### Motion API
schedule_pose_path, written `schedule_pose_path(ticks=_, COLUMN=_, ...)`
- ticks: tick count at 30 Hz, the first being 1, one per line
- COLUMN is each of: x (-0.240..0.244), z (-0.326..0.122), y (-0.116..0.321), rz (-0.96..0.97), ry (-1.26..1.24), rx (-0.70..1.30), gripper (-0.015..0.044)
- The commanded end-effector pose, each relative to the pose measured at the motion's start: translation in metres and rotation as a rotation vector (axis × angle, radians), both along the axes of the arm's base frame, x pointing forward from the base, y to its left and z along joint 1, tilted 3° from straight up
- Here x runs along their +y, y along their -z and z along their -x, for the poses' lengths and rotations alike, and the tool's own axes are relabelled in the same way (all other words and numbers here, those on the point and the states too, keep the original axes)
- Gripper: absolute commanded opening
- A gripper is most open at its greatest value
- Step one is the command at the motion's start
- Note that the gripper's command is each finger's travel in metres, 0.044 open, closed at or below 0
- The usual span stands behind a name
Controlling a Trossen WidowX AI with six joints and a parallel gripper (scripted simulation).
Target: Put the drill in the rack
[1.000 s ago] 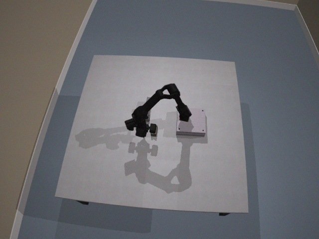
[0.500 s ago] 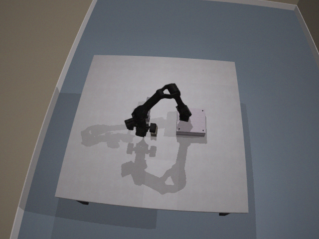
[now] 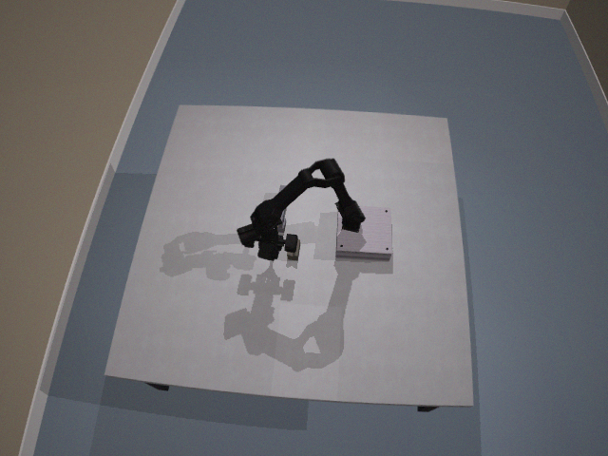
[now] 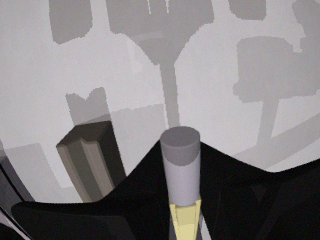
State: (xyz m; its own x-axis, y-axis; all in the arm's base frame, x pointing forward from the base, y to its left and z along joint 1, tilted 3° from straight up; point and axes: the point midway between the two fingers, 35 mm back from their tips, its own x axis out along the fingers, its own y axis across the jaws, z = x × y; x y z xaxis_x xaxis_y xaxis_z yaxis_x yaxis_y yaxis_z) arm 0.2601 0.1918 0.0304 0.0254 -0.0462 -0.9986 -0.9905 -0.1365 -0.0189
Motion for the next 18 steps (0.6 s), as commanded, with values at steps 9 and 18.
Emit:
schedule_pose_path(ticks=9, x=0.0005, z=-0.0006, y=-0.0067, rz=-0.004, ry=0.004, rx=-0.003, gripper=0.0000)
schedule_pose_path(ticks=18, x=0.0007, z=-0.0003, y=-0.0098, rz=-0.004, ry=0.004, rx=-0.003, gripper=0.0000)
